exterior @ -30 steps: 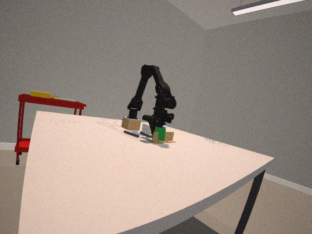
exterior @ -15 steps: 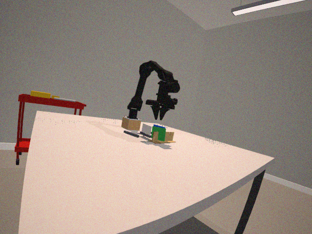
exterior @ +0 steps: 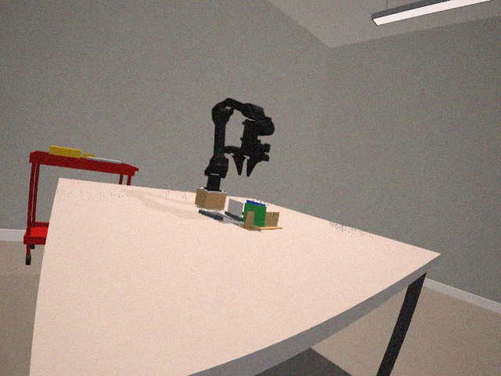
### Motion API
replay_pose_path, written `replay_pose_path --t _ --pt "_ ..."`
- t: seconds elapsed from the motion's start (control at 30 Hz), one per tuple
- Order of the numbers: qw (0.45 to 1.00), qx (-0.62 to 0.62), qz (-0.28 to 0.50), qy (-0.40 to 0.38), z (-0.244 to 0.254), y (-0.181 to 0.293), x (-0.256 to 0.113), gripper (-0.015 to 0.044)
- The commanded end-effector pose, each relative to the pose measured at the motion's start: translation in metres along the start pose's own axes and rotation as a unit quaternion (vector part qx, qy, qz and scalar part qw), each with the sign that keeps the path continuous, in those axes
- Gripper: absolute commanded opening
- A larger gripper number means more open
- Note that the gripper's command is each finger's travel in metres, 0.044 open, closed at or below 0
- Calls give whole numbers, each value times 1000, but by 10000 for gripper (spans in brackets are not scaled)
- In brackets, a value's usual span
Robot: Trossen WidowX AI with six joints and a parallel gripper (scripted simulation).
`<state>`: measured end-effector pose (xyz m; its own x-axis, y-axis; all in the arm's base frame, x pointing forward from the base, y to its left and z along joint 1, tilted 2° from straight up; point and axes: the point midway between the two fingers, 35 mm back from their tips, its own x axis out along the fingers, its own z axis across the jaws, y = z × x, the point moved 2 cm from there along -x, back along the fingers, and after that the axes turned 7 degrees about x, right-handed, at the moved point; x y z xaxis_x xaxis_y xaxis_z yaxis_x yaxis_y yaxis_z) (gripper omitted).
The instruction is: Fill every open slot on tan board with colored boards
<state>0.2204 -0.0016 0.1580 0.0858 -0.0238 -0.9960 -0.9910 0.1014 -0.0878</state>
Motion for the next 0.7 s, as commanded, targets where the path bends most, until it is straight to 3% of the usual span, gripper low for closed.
replay_pose_path --t 0.0,0.2,0.4,0.67 --pt "1000 22 15 4 -1 41 1 184" --pt "1000 26 17 4 -1 49 4 184" --pt "1000 26 17 4 -1 53 67 184" --pt "1000 26 17 4 -1 52 84 184"
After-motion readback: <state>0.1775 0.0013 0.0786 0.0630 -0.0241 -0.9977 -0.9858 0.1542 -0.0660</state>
